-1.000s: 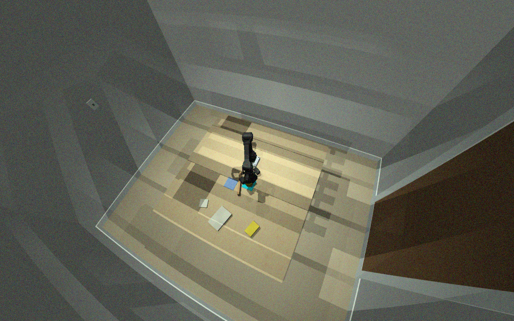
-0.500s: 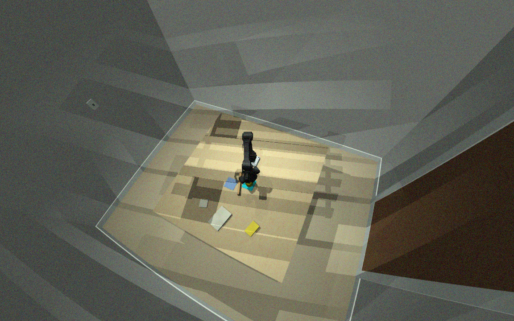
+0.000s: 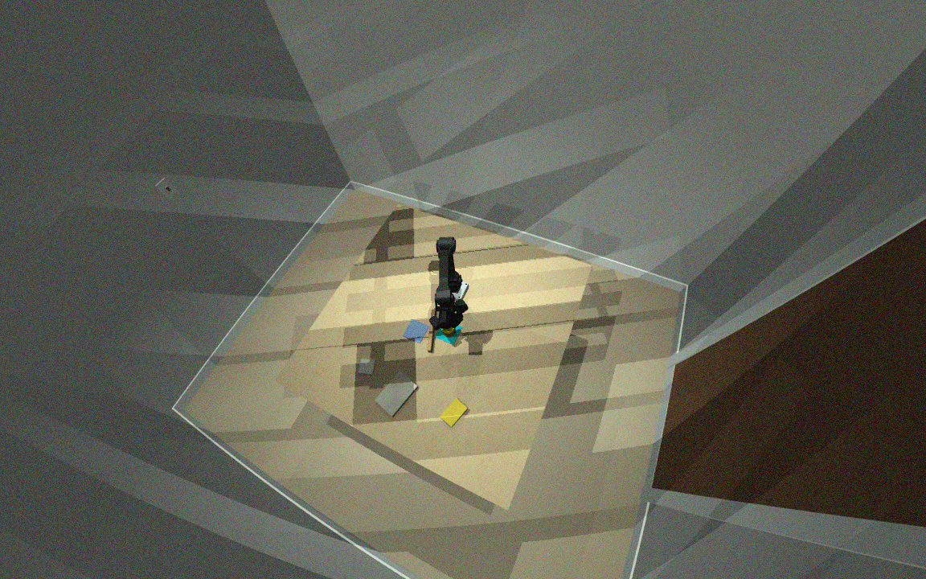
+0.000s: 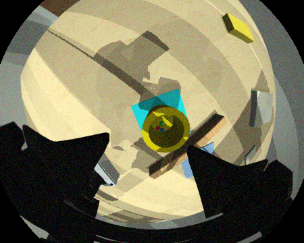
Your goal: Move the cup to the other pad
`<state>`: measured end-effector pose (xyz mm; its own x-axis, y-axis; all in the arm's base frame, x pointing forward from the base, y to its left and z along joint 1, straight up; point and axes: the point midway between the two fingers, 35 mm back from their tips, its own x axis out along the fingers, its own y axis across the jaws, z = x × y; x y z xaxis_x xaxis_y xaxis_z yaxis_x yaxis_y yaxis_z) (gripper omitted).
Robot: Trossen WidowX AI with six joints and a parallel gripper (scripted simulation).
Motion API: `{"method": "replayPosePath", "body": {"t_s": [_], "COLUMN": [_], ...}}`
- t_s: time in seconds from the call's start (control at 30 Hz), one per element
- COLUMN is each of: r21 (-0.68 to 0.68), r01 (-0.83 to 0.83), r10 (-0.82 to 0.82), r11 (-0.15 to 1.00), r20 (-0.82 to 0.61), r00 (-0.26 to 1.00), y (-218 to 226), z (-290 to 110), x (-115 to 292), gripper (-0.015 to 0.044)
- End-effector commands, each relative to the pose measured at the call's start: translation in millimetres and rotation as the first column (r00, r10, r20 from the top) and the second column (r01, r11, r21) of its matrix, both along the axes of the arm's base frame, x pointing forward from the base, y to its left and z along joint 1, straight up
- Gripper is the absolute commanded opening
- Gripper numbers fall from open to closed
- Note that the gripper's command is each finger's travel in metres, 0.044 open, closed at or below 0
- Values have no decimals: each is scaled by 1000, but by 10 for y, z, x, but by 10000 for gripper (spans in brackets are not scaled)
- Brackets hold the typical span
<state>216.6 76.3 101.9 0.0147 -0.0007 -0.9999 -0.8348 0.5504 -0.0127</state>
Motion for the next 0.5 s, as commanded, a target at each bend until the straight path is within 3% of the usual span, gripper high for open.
{"method": "replayPosePath", "body": {"t_s": [0.0,0.47], "r21": [4,3], "r01": [-2,4], "r10": [2,-4], "r11": [1000,1000], "r20": [5,8], "r00": [1000,1000], "y": [4,-12], "z": [150,400], "x": [8,9], "gripper": [440,440]}}
